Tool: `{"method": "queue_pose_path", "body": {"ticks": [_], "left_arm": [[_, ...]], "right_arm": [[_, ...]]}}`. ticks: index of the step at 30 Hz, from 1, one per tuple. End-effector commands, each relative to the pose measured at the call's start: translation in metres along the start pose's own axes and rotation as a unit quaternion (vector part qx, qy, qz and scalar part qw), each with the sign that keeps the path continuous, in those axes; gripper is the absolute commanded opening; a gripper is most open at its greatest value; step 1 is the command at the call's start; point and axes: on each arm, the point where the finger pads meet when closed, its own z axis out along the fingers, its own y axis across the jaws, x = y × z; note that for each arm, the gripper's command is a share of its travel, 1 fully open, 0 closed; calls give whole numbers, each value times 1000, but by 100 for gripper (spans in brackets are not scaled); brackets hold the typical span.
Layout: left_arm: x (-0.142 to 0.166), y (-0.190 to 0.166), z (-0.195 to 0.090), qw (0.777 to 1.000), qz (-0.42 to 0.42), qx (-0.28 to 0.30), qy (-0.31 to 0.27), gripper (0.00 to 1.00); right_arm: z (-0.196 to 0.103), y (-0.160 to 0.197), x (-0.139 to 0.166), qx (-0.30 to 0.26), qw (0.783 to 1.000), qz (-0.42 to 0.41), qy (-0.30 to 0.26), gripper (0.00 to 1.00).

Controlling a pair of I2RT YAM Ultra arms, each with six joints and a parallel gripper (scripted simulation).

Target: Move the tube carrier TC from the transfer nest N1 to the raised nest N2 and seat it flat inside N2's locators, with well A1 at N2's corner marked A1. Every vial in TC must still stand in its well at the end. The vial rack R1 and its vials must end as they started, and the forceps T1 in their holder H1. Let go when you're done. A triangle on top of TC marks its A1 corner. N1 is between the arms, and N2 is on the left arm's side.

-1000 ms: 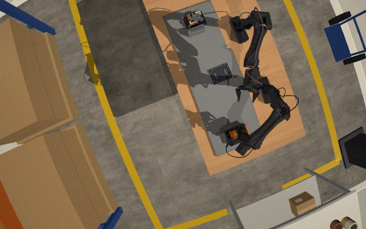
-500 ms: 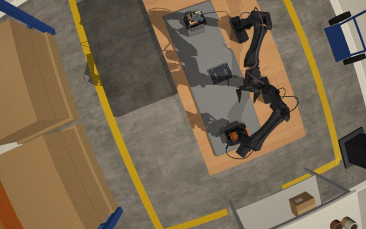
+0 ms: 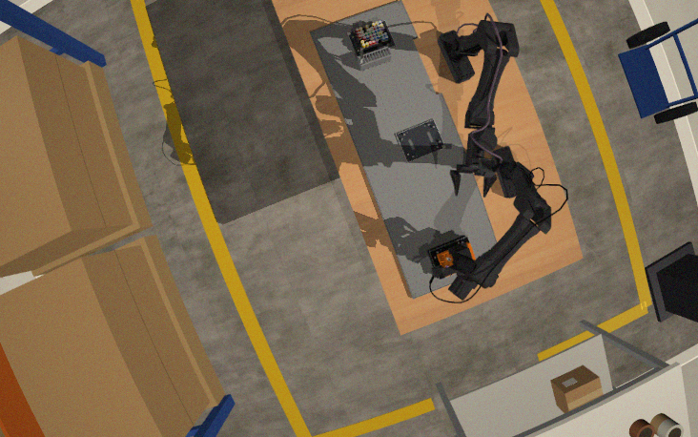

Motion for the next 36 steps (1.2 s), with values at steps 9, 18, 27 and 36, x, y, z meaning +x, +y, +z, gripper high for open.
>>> {"method": "queue_pose_path", "body": {"ticks": [9,18,27,36], "left_arm": [[-5,11,3,999,0,-22,-26,84],[-7,9,22,999,-1,-19,-25,84],[-3,7,32,1000,-4,-9,-18,84],[-3,4,23,1000,0,-9,-15,100]], "right_arm": [[-1,0,-30,-2,999,0,-35,100],[-1,0,-30,-2,999,0,-35,100],[-1,0,-30,-2,999,0,-35,100],[-1,0,-30,-2,999,0,-35,100]]}}
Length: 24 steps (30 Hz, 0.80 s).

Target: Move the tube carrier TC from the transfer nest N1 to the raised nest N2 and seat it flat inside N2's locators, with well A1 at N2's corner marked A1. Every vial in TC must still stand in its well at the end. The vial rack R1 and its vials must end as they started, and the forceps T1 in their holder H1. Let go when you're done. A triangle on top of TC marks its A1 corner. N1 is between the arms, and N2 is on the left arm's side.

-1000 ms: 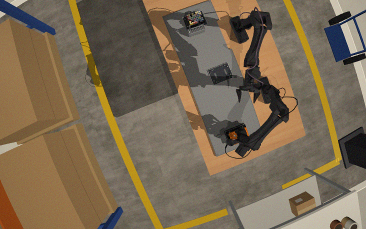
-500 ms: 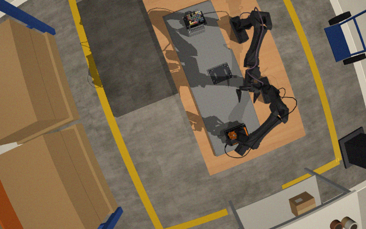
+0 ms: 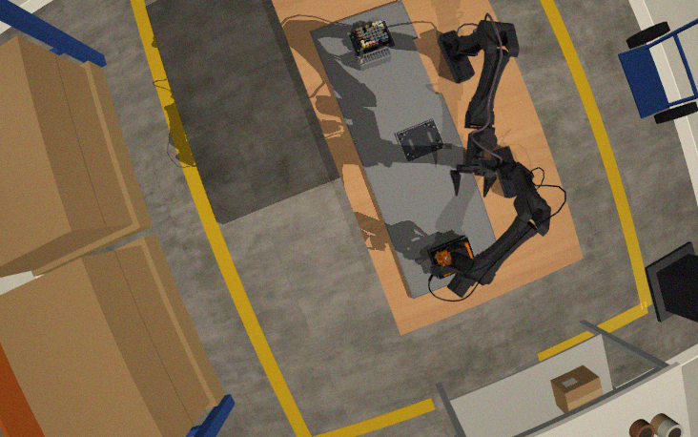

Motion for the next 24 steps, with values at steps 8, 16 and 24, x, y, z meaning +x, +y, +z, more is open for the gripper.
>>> {"method": "queue_pose_path", "body": {"ticks": [8,16,24], "left_arm": [[-10,-1,-25,1000,-2,-13,-26,100],[-11,-1,-35,999,-1,-15,-29,100],[-10,-1,-58,999,3,-15,-29,100]], "right_arm": [[-1,0,-30,-2,999,0,-35,100],[-1,0,-30,-2,999,0,-35,100],[-1,0,-30,-2,999,0,-35,100]]}}
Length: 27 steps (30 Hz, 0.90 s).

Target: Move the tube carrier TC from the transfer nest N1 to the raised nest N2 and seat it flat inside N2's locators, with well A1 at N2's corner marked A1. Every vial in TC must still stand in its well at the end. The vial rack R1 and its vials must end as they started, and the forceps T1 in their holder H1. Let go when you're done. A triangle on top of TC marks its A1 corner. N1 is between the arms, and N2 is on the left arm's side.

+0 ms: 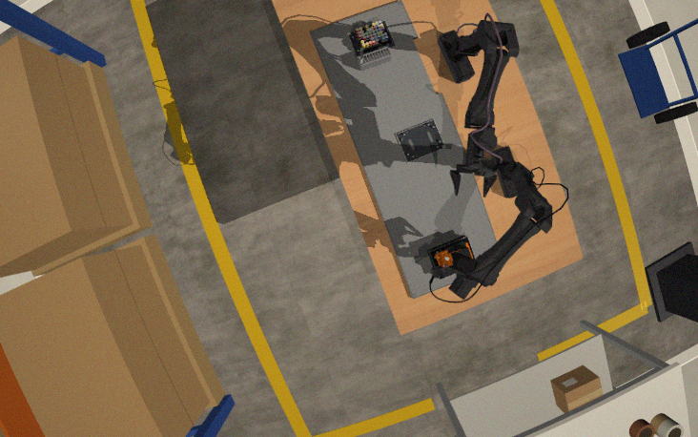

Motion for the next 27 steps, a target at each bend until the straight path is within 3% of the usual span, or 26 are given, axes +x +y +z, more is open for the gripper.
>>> {"method": "queue_pose_path", "body": {"ticks": [1,5,13,21,27], "left_arm": [[-8,-1,-39,1000,5,-12,-23,100],[-7,-2,-52,1000,5,-11,-23,100],[0,3,-38,1000,-5,6,-2,100],[-16,11,-51,994,-70,-23,-83,100],[-1,5,-69,973,-159,-43,-163,100]], "right_arm": [[-1,0,-30,-2,999,0,-35,100],[-1,0,-30,-2,999,0,-35,100],[-1,0,-30,-2,999,0,-35,100],[-1,0,-30,-2,999,0,-35,100],[-1,0,-30,-2,999,0,-35,100]]}}
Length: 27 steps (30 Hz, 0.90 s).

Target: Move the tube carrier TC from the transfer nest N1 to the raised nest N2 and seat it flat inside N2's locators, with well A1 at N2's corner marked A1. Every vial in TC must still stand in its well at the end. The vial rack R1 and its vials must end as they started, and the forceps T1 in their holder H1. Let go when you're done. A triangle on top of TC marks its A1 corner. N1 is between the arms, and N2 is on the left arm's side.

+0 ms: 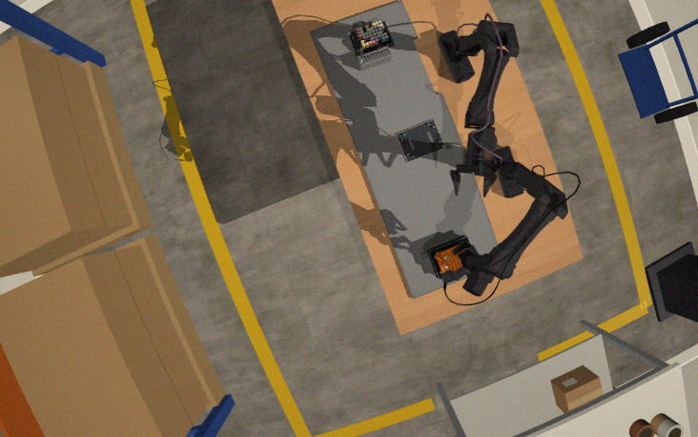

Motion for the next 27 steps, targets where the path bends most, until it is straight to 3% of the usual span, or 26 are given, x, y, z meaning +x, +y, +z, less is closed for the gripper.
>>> {"method": "queue_pose_path", "body": {"ticks": [1,15,27], "left_arm": [[-10,5,-27,992,-72,-27,-100,100],[17,-5,-53,956,-194,-62,-210,100],[29,-13,-53,956,-197,-59,-212,100]], "right_arm": [[-1,0,-30,-2,999,0,-35,100],[-1,0,-30,-2,999,0,-35,100],[-1,0,-30,-2,999,0,-35,100]]}}
